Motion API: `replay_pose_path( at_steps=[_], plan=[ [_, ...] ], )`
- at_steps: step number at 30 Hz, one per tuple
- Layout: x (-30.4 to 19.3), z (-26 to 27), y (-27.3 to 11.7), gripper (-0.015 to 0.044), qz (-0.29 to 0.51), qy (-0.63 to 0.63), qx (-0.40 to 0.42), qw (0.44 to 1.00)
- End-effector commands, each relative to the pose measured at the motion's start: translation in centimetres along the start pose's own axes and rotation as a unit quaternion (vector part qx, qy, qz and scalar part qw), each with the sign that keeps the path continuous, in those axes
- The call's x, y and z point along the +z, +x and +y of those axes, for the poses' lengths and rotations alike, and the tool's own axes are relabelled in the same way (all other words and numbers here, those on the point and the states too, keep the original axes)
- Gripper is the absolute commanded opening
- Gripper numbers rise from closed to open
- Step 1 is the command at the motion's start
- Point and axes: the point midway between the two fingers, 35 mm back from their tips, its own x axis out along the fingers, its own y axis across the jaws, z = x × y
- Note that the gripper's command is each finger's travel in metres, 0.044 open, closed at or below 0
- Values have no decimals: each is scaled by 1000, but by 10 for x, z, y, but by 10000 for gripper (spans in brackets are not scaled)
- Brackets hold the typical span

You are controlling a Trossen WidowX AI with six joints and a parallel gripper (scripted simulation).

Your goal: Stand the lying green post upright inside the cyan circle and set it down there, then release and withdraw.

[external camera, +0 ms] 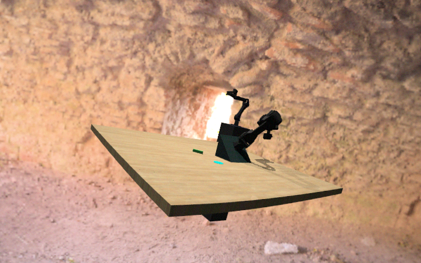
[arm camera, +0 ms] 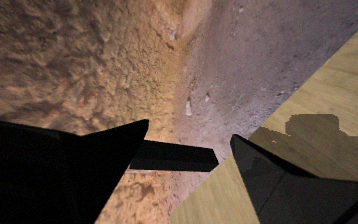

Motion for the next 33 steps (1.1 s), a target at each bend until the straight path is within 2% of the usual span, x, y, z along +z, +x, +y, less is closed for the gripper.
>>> replay_pose_path(
  at_steps=[1, 6, 10, 15, 24, 33],
  plan=[
    [-2, 2, 0, 374, 4, -4, 2, 1000],
    [-66, 41, -19, 242, 117, -114, 62, 985],
    [-124, 67, -50, 233, 213, -216, 119, 946],
    [-191, 83, -106, 233, 317, -339, 187, 866],
    [-282, 63, -230, 233, 457, -533, 287, 652],
    [-319, -9, -354, 233, 535, -675, 336, 382]
  ],
)
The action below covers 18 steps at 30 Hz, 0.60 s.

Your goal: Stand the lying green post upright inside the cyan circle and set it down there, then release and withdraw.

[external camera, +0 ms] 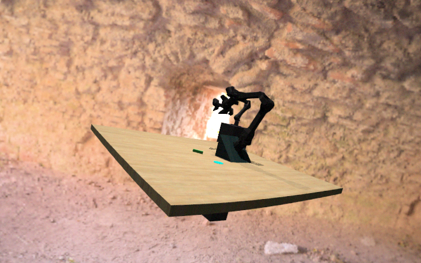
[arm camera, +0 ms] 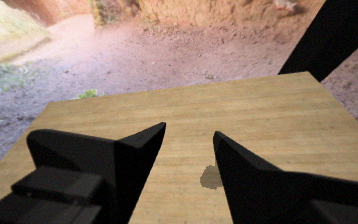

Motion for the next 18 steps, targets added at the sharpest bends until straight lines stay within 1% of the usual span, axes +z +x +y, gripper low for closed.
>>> replay_pose_path(
  at_steps=[1, 8, 13, 18],
  plan=[
    [-42, 58, 6, 233, 94, -115, 38, 988],
    [-126, 126, 0, 233, 242, -272, 80, 928],
    [-193, 158, -13, 233, 343, -361, 94, 862],
    [-257, 177, -32, 233, 435, -426, 96, 788]
  ],
)
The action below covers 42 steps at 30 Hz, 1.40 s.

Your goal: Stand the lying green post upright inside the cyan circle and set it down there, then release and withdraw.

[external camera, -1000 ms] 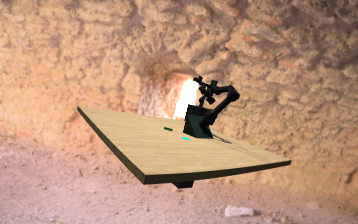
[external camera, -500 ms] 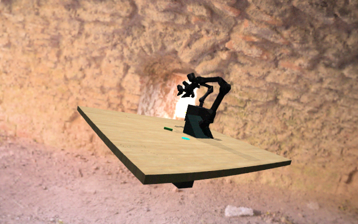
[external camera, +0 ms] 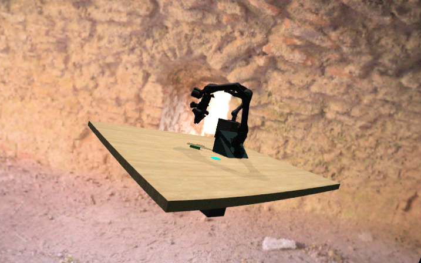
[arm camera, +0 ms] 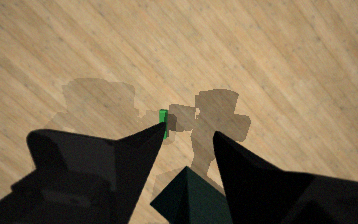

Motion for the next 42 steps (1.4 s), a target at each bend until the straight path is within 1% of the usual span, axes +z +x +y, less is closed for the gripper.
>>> replay_pose_path(
  at_steps=[1, 9, 11, 15, 17, 23, 31, 37, 42],
  plan=[
    [-20, 44, 22, 233, 84, -57, 15, 995],
    [-21, 46, 26, 233, 88, -59, 15, 994],
    [-22, 48, 49, 233, 87, -59, 15, 994],
    [-35, 50, 117, 233, 88, -60, 17, 994],
    [-43, 49, 137, 233, 89, -60, 18, 994],
    [-44, 49, 140, 233, 90, -60, 18, 994],
    [-44, 49, 140, 23, 90, -60, 18, 994],
    [-43, 49, 138, 23, 89, -60, 18, 994],
    [-38, 50, 124, 23, 88, -60, 17, 994]
  ],
)
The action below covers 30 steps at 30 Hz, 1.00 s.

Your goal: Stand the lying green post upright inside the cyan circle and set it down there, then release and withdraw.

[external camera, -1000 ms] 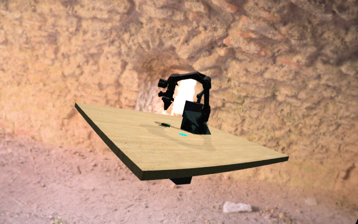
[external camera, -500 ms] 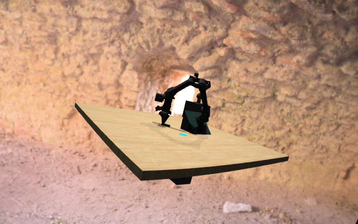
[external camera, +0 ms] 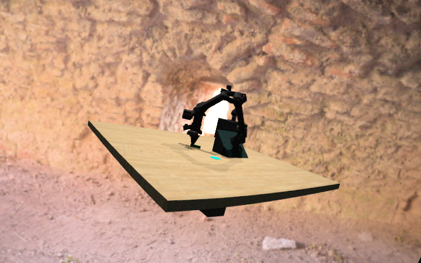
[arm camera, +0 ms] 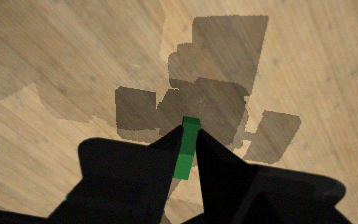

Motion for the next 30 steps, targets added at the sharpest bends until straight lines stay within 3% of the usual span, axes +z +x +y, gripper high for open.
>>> replay_pose_path(
  at_steps=[1, 30],
  plan=[
    [4, 1, -13, 23, -6, -4, -1, 1000],
    [2, 0, -105, 23, -6, -4, -2, 1000]
  ],
)
